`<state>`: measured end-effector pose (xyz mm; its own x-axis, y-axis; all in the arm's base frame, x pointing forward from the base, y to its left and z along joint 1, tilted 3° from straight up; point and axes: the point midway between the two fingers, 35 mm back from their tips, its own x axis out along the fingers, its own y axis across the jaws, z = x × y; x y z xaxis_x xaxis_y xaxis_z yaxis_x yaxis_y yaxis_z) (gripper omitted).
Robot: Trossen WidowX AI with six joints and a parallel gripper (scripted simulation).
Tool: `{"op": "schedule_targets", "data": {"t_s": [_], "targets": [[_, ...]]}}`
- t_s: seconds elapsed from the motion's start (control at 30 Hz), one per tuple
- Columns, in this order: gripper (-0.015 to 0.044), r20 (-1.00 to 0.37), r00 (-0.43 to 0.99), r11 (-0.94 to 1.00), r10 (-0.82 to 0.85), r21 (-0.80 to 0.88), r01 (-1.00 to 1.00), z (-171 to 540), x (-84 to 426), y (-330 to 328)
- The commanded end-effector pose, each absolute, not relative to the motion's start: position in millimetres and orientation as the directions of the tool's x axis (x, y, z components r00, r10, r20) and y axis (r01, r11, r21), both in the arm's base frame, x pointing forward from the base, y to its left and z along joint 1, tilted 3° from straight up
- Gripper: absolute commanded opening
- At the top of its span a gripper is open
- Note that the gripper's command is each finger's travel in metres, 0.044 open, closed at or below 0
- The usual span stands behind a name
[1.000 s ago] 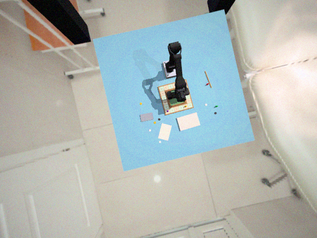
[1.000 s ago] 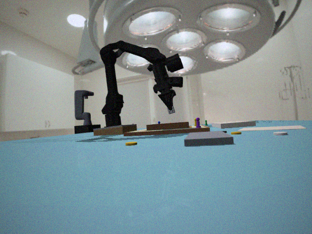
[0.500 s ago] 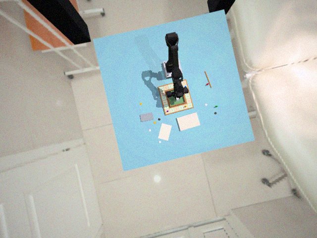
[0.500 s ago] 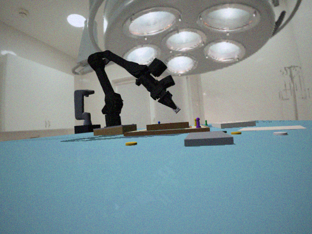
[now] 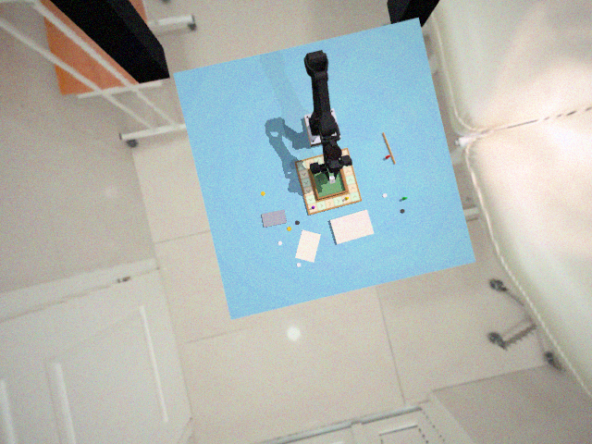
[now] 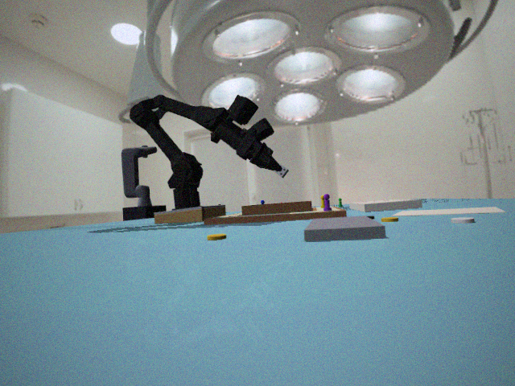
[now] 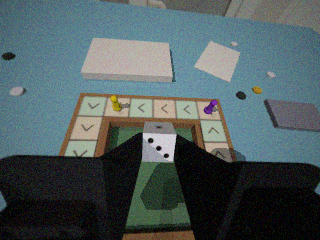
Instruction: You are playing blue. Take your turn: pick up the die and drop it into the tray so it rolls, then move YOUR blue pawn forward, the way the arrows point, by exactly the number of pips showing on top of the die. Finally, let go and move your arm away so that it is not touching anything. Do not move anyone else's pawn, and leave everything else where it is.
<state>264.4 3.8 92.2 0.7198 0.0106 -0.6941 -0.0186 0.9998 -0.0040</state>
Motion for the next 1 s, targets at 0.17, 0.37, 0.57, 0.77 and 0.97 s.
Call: {"op": "schedule_targets", "data": {"t_s": [0.17,0.37,0.57,0.77,0.97], "targets": [[0.0000,-0.690,0.724,1.000,0.007,-0.004,-0.014,99.6,254.5,3.8],[0.0000,-0.690,0.724,1.000,0.007,-0.004,-0.014,99.6,254.5,3.8],[0.0000,-0.693,0.721,1.000,0.011,-0.004,-0.019,98.4,255.4,4.3],[0.0053,-0.693,0.721,1.000,0.011,-0.004,-0.019,98.4,255.4,4.3],[0.0210,-0.693,0.721,1.000,0.011,-0.004,-0.019,98.4,255.4,4.3]]}}
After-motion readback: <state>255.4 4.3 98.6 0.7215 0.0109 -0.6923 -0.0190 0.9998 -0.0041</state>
